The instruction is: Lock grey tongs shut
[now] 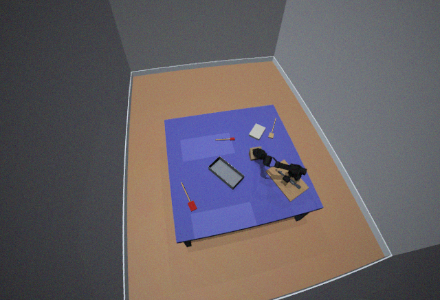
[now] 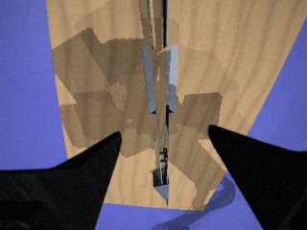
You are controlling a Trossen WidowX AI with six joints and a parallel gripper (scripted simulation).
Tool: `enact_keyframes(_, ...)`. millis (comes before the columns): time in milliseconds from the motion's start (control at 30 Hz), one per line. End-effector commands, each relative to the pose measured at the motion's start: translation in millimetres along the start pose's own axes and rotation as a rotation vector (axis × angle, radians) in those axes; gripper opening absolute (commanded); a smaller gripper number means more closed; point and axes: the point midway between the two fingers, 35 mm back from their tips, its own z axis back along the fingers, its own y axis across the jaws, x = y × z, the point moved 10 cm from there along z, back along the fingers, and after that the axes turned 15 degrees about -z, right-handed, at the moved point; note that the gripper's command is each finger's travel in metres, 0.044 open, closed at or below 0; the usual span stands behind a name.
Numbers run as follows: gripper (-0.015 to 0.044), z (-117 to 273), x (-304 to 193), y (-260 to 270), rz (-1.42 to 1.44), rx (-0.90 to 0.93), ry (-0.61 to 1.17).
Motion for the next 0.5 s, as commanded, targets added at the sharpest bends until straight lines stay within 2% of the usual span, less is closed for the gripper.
enact_keyframes(0, 0.0440, 9.3, 5.1, -12.1, 0.000, 0.002, 0.000)
enact_keyframes(167, 0.0440, 52.8, 16.8, -70.7, 0.001, 0.004, 0.002)
enact_keyframes(333, 0.0440, 105.1, 6.8, -138.9, 0.005, 0.005, -0.001)
enact_keyframes(467, 0.0440, 112.9, 3.2, -148.8, 0.006, 0.005, -0.002)
